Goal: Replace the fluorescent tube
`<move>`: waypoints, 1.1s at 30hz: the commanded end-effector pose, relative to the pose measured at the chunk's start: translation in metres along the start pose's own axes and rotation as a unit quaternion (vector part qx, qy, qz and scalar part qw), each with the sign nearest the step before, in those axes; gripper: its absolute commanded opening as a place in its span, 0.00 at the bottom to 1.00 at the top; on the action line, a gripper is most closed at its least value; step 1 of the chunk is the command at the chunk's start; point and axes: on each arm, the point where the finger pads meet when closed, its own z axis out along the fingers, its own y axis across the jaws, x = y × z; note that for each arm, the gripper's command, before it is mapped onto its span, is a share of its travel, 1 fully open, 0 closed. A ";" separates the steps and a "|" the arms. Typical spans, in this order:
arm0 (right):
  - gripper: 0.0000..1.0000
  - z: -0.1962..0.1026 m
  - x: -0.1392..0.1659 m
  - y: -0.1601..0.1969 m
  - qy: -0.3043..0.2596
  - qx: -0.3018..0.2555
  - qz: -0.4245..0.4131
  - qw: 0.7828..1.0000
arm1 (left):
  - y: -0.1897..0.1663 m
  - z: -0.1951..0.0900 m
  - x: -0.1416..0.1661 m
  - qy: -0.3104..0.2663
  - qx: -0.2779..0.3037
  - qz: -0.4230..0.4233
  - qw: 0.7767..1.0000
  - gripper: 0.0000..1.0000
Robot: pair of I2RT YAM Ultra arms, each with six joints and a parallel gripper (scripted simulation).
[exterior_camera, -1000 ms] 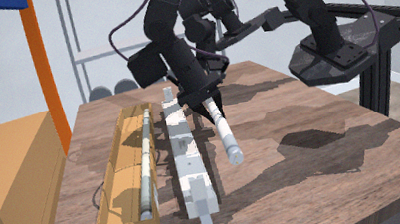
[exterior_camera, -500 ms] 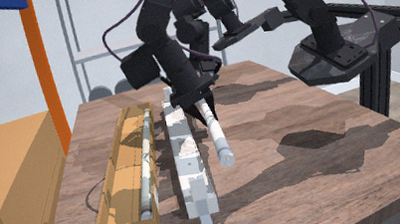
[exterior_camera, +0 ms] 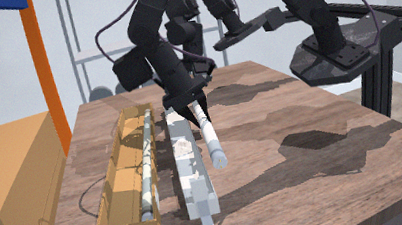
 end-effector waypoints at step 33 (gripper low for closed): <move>0.11 -0.005 -0.017 -0.036 -0.030 0.011 -0.005 0.999 | 0.019 -0.014 -0.012 -0.013 0.007 0.004 1.000 0.11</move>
